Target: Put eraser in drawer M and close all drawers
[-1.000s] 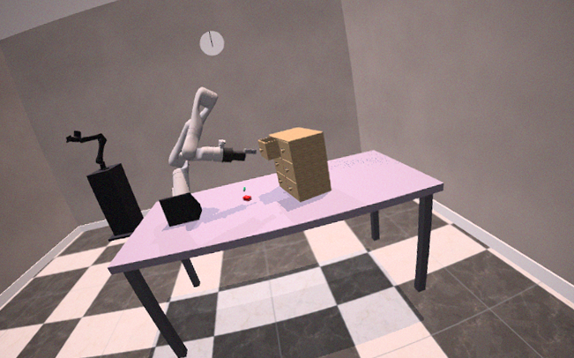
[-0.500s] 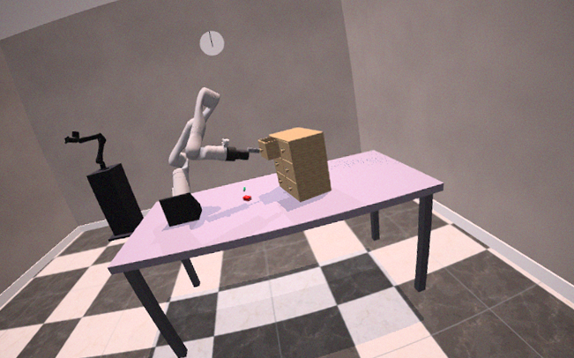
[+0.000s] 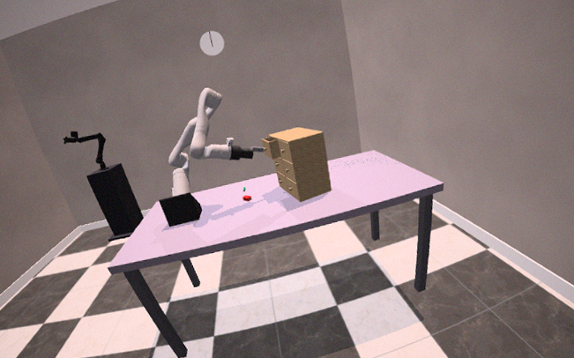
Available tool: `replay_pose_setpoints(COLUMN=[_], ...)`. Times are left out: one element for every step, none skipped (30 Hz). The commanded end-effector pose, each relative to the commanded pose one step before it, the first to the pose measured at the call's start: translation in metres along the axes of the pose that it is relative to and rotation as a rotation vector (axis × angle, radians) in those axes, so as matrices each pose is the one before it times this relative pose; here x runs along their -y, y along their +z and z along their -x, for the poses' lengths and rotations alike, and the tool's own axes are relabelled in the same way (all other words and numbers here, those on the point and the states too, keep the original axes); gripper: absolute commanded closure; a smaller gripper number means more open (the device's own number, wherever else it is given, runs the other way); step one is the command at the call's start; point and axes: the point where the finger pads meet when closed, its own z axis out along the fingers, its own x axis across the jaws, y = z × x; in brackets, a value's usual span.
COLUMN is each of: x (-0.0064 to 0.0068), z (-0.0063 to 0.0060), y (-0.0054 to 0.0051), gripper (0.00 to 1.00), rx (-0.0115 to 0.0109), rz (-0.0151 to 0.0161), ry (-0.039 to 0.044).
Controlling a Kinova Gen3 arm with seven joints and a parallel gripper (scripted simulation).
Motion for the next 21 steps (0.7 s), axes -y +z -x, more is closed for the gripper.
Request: replay_pose_setpoints(x=[0.00223,0.00063,0.00062,0.00062,0.00000,0.00000,0.00061,0.00060,0.00059,0.00058,0.00057,0.00055,0.00054,0.00053,0.00051,0.00049,0.00048,0.00046,0.00044,0.00042,0.00040], z=[0.00153,-0.00003,-0.00001,-0.00001,0.00000,0.00000,-0.00002,-0.00001,-0.00001,-0.00002,-0.00001,-0.00001,-0.00002,-0.00001,-0.00001,-0.00002,-0.00001,0.00000,-0.00002,-0.00001,-0.00001], y=[0.00945,0.00169,0.00167,0.00165,0.00000,0.00000,0.00163,0.00160,0.00158,0.00155,0.00151,0.00148,0.00145,0.00140,0.00136,0.00133,0.00128,0.00123,0.00119,0.00113,0.00108], gripper=[1.00,1.00,1.00,1.00,1.00,1.00,1.00,1.00,1.00,1.00,1.00,1.00,1.00,1.00,1.00,1.00,1.00,1.00,1.00,1.00,1.00], rx=[0.00489,-0.00002,-0.00002,-0.00001,0.00000,0.00000,-0.00002,-0.00001,-0.00002,-0.00002,-0.00001,-0.00002,-0.00002,-0.00001,-0.00001,-0.00002,-0.00001,-0.00001,-0.00002,-0.00002,-0.00001], rz=[0.00587,0.00001,-0.00001,-0.00002,0.00000,0.00000,0.00000,-0.00002,-0.00001,0.00000,-0.00002,-0.00001,0.00000,-0.00002,-0.00001,0.00000,-0.00001,-0.00002,0.00000,0.00000,-0.00001], ry=[-0.00593,-0.00001,0.00001,0.00001,0.00000,0.00000,-0.00001,0.00001,0.00000,0.00000,0.00001,0.00000,0.00000,0.00001,0.00001,-0.00001,0.00000,0.00001,-0.00001,0.00000,0.00000])
